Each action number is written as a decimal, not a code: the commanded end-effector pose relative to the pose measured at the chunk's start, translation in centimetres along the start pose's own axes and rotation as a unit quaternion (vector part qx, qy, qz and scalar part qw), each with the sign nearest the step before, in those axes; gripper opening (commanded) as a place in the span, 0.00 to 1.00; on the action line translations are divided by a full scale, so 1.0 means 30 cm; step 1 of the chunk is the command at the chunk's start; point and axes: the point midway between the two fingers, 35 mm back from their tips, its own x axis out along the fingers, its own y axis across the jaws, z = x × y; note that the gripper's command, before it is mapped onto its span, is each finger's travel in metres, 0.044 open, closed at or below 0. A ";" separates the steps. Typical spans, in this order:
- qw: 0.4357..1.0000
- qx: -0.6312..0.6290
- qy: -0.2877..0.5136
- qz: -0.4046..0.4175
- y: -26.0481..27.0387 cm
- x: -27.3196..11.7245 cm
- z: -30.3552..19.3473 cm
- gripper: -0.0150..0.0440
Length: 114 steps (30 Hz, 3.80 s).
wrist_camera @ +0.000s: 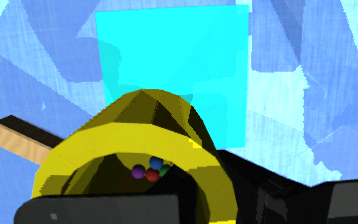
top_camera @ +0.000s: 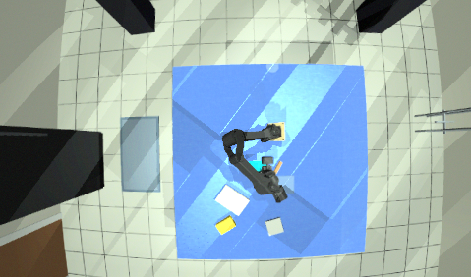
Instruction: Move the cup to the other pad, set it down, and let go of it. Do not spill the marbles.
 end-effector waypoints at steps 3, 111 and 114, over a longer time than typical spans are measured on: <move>1.000 -0.002 -0.003 -0.001 -0.024 0.004 0.035 0.25; 1.000 -0.001 -0.001 0.000 -0.047 0.017 0.080 0.50; 1.000 -0.002 -0.002 -0.001 -0.048 0.005 0.080 0.50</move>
